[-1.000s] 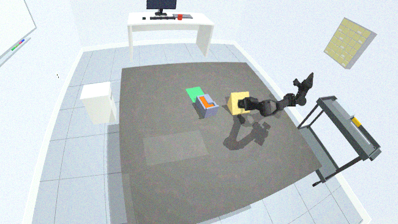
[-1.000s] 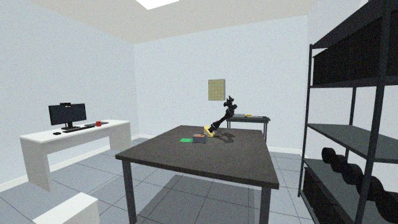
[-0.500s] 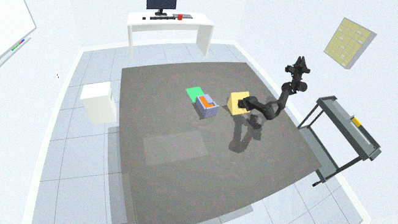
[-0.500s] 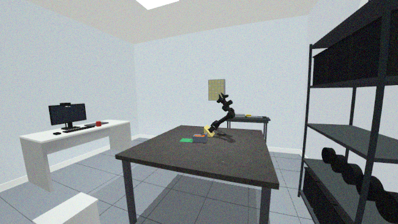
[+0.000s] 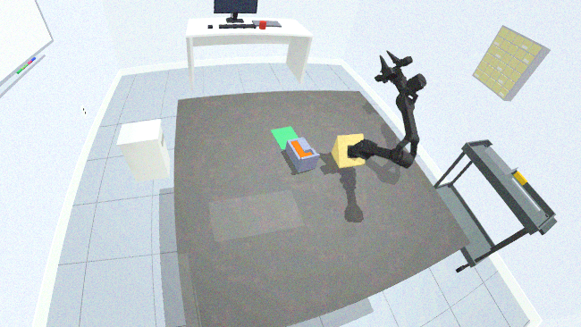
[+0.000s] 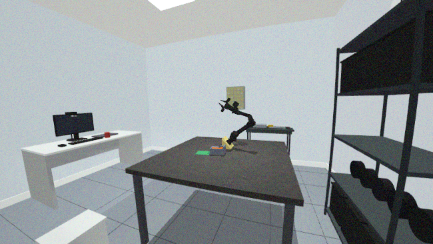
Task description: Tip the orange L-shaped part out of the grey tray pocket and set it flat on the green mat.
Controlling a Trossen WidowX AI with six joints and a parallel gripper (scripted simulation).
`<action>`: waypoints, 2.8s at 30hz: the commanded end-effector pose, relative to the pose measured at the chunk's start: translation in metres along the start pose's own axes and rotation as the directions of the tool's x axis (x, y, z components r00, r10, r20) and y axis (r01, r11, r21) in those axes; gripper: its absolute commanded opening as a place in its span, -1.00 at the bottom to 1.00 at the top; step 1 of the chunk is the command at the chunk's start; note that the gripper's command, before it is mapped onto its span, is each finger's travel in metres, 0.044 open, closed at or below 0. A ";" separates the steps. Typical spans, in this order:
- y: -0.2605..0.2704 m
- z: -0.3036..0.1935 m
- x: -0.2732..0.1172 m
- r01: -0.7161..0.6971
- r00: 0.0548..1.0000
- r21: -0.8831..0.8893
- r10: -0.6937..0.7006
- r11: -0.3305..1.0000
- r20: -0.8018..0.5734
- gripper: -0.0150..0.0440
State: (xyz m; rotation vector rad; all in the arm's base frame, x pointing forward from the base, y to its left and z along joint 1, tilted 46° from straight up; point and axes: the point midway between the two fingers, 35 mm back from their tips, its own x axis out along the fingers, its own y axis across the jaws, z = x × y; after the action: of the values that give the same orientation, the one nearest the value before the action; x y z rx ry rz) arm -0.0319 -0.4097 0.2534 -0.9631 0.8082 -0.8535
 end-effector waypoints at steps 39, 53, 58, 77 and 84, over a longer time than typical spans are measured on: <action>0.347 0.327 -0.178 -0.825 -0.516 0.295 0.855 -0.481 -0.048 0.12; 0.389 0.323 -0.206 -0.824 -0.519 0.294 0.854 -0.484 -0.046 0.12; 0.396 0.323 -0.210 -0.824 -0.518 0.294 0.854 -0.484 -0.046 0.12; 0.416 0.322 -0.223 -0.823 -0.520 0.294 0.853 -0.486 -0.045 0.12; 0.416 0.322 -0.223 -0.823 -0.520 0.294 0.853 -0.486 -0.045 0.12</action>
State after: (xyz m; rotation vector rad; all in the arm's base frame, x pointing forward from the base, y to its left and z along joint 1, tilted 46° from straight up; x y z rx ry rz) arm 0.2533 0.0312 0.0299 0.4395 1.4310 0.8052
